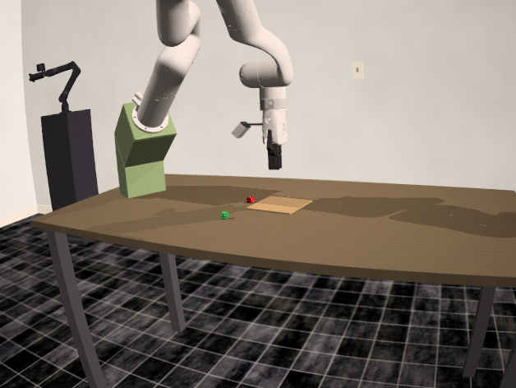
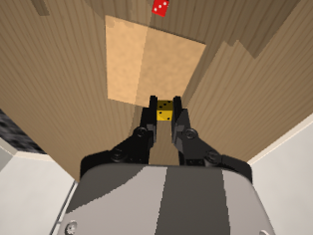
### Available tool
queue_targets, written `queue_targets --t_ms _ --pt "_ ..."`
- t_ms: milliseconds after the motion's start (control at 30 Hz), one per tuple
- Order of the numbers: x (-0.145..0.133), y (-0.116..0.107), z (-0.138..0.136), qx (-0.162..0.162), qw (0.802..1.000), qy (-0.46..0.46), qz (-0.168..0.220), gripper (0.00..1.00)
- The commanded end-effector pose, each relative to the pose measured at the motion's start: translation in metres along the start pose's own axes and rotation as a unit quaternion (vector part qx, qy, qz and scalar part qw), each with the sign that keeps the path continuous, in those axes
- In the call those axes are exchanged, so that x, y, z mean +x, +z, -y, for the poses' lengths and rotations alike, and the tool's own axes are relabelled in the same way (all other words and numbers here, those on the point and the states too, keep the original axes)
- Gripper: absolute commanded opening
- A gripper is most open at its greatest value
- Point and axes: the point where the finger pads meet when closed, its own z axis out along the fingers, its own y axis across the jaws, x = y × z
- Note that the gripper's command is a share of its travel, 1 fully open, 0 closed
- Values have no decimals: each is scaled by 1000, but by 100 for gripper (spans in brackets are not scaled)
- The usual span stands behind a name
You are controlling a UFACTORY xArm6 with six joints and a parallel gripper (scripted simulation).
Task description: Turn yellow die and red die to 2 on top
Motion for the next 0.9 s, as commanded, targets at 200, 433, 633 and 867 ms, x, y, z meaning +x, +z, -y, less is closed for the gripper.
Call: queue_targets --t_ms 200,433,633,867 --pt "6 -7 26 -10 1000 26 6 11" --pt "6 -6 26 -10 1000 26 6 11" --pt "6 3 26 -10 1000 26 4 11" --pt "6 28 26 -10 1000 26 4 11"
